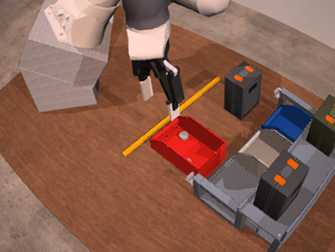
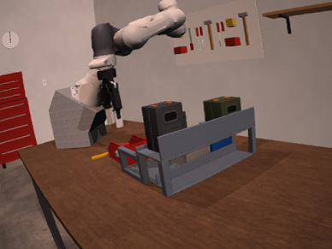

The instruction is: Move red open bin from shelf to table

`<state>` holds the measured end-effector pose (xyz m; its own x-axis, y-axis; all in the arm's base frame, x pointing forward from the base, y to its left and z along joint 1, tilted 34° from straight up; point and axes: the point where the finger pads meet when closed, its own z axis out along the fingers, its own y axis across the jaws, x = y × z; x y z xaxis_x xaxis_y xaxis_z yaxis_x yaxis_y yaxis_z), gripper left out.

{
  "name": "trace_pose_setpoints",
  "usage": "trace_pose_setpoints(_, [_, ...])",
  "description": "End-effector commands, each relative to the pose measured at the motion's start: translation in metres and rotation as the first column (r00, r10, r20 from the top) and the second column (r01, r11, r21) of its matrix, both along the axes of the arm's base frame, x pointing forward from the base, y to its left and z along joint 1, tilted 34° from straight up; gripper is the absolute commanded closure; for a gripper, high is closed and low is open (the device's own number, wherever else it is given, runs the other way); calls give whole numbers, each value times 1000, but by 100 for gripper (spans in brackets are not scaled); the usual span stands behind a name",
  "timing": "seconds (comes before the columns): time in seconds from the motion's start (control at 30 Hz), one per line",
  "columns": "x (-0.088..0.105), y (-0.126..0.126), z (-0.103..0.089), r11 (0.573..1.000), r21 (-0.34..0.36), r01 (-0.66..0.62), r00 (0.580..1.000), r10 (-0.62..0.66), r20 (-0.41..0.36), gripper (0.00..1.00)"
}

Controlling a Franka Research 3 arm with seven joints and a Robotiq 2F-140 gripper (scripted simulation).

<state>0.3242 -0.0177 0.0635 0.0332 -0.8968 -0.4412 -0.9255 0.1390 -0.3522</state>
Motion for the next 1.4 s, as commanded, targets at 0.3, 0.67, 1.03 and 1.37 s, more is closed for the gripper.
trace_pose_setpoints(0.3, [-2, 0, -1, 1000, -14, 10, 1000, -9, 14, 43])
trace_pose_setpoints(0.67, [-3, 1, -1, 1000, -18, 12, 1000, -12, 17, 43])
trace_pose_setpoints(1.03, [-3, 1, -1, 1000, -18, 12, 1000, -12, 17, 43])
trace_pose_setpoints(1.37, [-1, 0, 0, 1000, -8, 5, 1000, -4, 7, 43])
